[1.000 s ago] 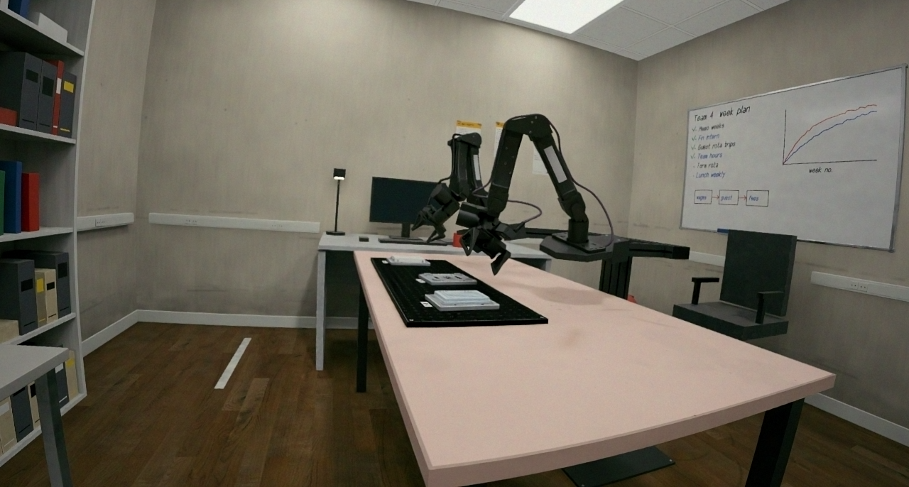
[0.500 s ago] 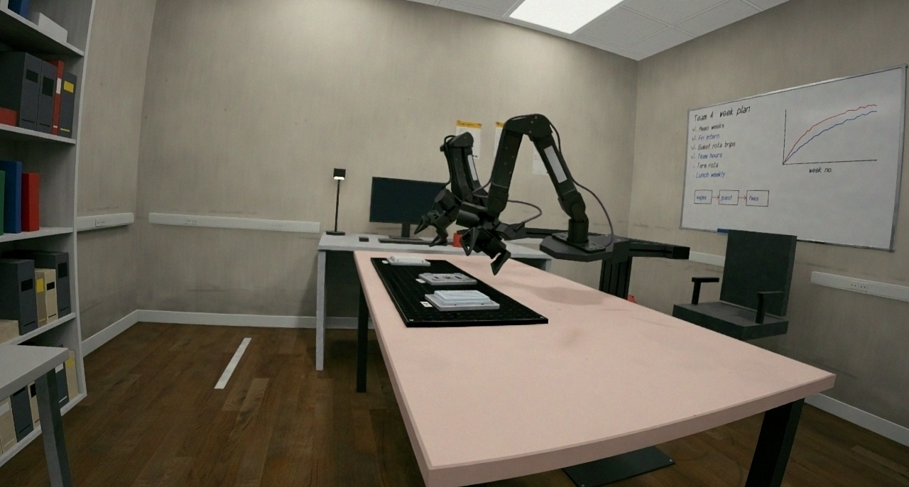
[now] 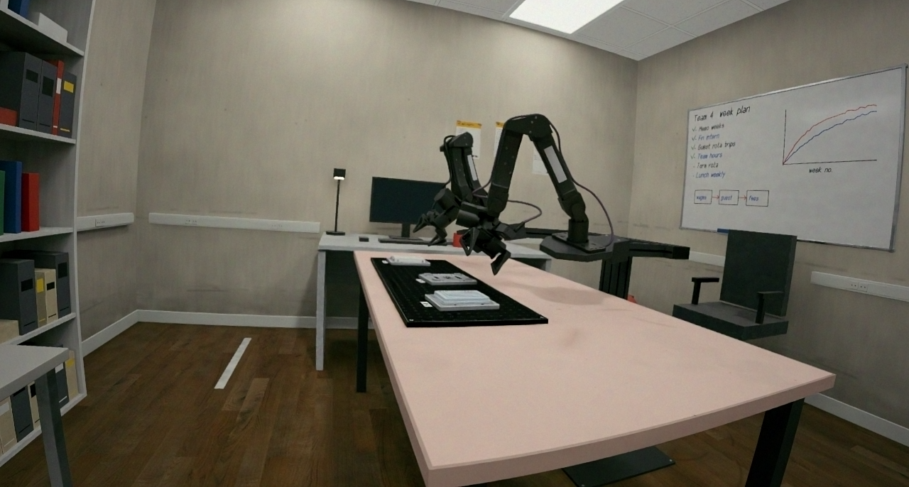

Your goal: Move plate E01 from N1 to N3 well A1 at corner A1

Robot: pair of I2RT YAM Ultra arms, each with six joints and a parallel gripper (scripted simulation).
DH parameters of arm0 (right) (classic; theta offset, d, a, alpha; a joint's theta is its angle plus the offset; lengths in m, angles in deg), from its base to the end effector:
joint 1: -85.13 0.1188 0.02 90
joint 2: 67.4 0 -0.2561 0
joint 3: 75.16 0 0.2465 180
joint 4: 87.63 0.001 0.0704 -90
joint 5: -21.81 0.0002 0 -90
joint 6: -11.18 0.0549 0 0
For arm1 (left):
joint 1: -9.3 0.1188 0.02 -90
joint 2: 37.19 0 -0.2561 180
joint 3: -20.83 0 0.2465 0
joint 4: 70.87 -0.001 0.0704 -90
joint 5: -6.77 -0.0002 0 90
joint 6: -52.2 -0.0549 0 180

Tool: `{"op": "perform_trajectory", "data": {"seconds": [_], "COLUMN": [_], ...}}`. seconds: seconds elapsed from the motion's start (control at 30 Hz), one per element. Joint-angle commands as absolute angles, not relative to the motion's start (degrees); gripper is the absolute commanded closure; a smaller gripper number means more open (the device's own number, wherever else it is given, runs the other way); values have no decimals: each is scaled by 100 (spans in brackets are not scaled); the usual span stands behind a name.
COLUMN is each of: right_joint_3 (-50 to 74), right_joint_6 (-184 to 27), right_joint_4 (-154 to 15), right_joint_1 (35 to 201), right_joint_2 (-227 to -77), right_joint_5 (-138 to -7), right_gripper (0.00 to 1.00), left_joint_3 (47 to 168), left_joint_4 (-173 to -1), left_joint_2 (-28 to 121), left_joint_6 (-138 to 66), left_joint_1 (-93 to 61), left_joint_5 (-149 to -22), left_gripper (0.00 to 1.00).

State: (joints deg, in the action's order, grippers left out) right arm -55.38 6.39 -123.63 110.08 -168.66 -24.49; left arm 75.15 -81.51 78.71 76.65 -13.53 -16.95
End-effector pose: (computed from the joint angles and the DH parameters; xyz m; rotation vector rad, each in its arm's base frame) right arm 0.1820 0.0440 0.0476 1.3473 1.6372 0.2220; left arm 0.2754 -0.0603 0.0443 -1.5434 1.2215 0.1804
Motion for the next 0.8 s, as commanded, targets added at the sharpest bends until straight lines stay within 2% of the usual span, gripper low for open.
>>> {"op": "perform_trajectory", "data": {"seconds": [0.0, 0.2, 0.77], "right_joint_3": [-5619, -5620, -5602], "right_joint_6": [612, 612, -1194], "right_joint_4": [-12415, -12415, -12279], "right_joint_1": [10992, 10992, 11802], "right_joint_2": [-16939, -16939, -16558], "right_joint_5": [-2377, -2377, -2867], "right_gripper": [0, 0, 0], "left_joint_3": [7603, 7673, 8555], "left_joint_4": [-8206, -8332, -9111], "left_joint_2": [7850, 7885, 8038], "left_joint_6": [7670, 7347, 3828], "left_joint_1": [-1397, -1390, -749], "left_joint_5": [-1571, -1764, -3598], "left_gripper": [0, 0, 0]}}
